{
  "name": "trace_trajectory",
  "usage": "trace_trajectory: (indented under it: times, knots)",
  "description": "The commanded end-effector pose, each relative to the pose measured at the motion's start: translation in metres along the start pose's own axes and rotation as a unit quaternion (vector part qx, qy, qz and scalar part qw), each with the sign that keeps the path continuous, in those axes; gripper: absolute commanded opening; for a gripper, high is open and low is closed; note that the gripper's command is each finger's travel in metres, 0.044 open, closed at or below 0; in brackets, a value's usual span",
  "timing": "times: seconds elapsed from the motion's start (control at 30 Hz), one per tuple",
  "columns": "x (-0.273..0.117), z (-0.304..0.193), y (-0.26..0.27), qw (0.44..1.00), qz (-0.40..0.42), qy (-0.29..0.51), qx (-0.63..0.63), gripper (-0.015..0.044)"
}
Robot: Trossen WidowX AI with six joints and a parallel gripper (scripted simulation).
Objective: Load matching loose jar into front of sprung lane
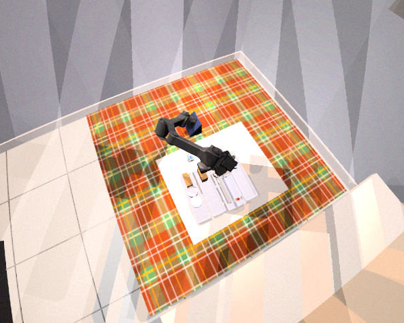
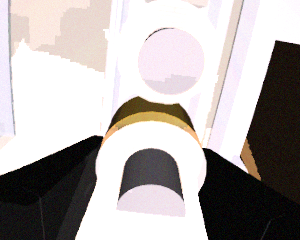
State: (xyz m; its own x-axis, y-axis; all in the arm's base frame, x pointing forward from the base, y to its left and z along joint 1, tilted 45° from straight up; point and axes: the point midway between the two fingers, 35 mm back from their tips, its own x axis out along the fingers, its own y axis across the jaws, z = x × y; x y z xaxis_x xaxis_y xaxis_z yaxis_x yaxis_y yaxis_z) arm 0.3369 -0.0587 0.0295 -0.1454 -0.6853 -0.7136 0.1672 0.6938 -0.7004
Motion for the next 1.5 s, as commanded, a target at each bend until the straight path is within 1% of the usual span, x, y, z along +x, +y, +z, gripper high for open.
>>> trace_trajectory:
  times: [0.0, 1.47]
  knots:
    - [0.003, 0.005, -0.003, 1.0, -0.005, -0.007, 0.007, 0.0]
    - [0.015, 0.003, -0.003, 1.0, -0.005, -0.007, 0.007, 0.0]
